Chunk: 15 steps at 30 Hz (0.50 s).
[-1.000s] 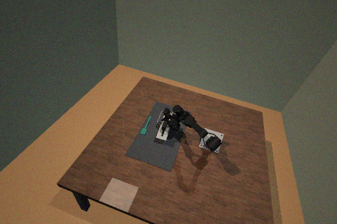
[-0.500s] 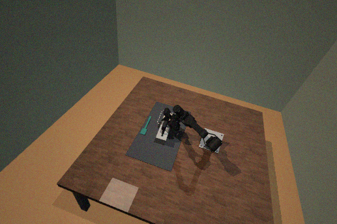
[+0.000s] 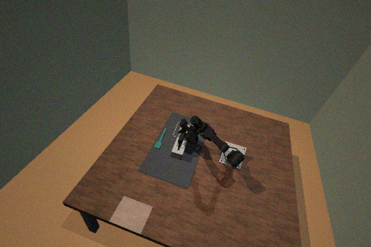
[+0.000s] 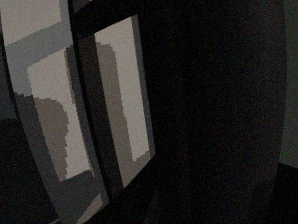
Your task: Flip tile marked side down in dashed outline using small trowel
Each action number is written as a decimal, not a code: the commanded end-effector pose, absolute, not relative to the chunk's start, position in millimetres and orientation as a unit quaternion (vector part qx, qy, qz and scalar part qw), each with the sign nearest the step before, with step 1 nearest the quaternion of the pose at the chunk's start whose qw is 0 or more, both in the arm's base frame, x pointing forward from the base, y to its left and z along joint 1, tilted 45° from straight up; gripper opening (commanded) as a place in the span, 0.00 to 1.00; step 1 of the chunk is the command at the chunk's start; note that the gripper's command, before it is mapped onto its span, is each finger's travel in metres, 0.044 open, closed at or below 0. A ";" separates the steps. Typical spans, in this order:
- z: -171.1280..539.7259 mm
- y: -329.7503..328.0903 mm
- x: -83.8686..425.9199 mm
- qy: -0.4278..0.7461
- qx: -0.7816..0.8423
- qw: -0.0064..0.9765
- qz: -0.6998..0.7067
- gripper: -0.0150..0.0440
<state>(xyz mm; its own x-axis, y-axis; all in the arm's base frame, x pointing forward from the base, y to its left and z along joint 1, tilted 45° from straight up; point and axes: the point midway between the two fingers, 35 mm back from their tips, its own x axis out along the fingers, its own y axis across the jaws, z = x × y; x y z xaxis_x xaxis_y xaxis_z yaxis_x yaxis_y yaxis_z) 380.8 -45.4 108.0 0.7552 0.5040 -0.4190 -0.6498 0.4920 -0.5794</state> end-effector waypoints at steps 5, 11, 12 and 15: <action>108.8 -46.9 381.6 0.099 -0.375 0.859 0.333 0.25; 108.1 -45.4 380.8 0.097 -0.375 0.859 0.336 0.25; 108.1 -45.1 381.0 0.098 -0.374 0.859 0.336 0.25; 108.5 -39.8 383.2 0.112 -0.363 0.861 0.338 0.25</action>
<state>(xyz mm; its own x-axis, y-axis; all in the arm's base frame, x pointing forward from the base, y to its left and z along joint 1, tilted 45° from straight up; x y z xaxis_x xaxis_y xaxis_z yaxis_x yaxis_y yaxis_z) 380.7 -42.4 107.0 0.7490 0.5073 -0.4262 -0.6581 0.4949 -0.5673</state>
